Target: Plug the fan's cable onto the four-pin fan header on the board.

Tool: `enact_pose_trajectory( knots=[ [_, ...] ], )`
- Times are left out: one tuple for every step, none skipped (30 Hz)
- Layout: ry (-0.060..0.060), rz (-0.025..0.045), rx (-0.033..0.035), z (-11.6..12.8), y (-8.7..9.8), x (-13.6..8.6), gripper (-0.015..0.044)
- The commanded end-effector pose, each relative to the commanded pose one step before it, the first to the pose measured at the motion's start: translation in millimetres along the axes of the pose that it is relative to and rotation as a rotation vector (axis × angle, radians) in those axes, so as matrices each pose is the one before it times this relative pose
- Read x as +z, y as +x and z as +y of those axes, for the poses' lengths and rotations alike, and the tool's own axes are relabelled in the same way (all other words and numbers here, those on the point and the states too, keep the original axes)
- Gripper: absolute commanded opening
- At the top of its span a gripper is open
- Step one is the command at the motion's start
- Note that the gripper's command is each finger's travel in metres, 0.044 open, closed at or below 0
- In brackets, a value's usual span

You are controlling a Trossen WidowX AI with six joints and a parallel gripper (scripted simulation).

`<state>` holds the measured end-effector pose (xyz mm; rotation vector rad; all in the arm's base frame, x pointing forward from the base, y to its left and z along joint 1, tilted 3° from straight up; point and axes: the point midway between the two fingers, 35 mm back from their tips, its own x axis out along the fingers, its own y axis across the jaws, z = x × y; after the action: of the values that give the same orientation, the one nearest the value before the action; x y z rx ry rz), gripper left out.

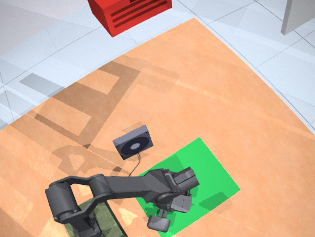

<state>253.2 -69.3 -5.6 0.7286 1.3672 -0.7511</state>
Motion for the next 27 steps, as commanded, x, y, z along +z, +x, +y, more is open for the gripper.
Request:
enact_pose_trajectory(
  knots=[
    [-0.0043, 0.00259, -0.00864, -1.22, 3.20, -0.34, 0.0440],
    [0.0000, 0.00000, 0.00000, 0.00, 0.00, 0.00, 0.0440],
    [0.0043, -0.00191, 0.00805, 1.09, -2.57, 0.21, 0.0414],
    [0.0000, 0.00000, 0.00000, 0.00, 0.00, 0.00, 0.0387],
    [0.0000, 0.00000, 0.00000, 0.00, 0.00, 0.00, 0.0361],
    [0.0000, 0.00000, 0.00000, 0.00, 0.00, 0.00, 0.0335],
    [0.0000, 0.00000, 0.00000, 0.00, 0.00, 0.00, 0.0309],
    [0.0000, 0.00000, 0.00000, 0.00, 0.00, 0.00, 0.0282],
    [0.0000, 0.00000, 0.00000, 0.00, 0.00, 0.00, 0.0256],
    [0.0000, 0.00000, 0.00000, 0.00, 0.00, 0.00, 0.0230],
    [0.0000, 0.00000, 0.00000, 0.00, 0.00, 0.00, 0.0204],
    [0.0000, 0.00000, 0.00000, 0.00, 0.00, 0.00, 0.0177],
    [0.0000, 0.00000, 0.00000, 0.00, 0.00, 0.00, 0.0151],
    [0.0000, 0.00000, 0.00000, 0.00, 0.00, 0.00, 0.0125],
    [0.0000, 0.00000, 0.00000, 0.00, 0.00, 0.00, 0.0099],
    [0.0000, 0.00000, 0.00000, 0.00, 0.00, 0.00, 0.0072],
    [0.0000, 0.00000, 0.00000, 0.00, 0.00, 0.00, 0.0046],
    [0.0000, 0.00000, 0.00000, 0.00, 0.00, 0.00, 0.0020],
    [0.0000, 0.00000, 0.00000, 0.00, 0.00, 0.00, 0.0000],
    [0.0000, 0.00000, 0.00000, 0.00, 0.00, 0.00, 0.0000],
    [0.0000, 0.00000, 0.00000, 0.00, 0.00, 0.00, 0.0000],
    [0.0000, 0.00000, 0.00000, 0.00, 0.00, 0.00, 0.0000],
    [-0.0002, 0.00008, -0.00041, 0.21, -2.68, 0.22, 0.0000],
    [-0.0007, 0.00025, -0.00123, 0.49, -8.12, 0.52, 0.0000],
    [-0.0012, 0.00045, -0.00209, 0.37, -13.79, 0.37, 0.0000],
    [-0.0012, 0.00050, -0.00214, -0.23, -14.06, -0.28, 0.0000],
    [-0.0007, 0.00032, -0.00131, -0.44, -8.54, -0.49, 0.0000]
  ],
)
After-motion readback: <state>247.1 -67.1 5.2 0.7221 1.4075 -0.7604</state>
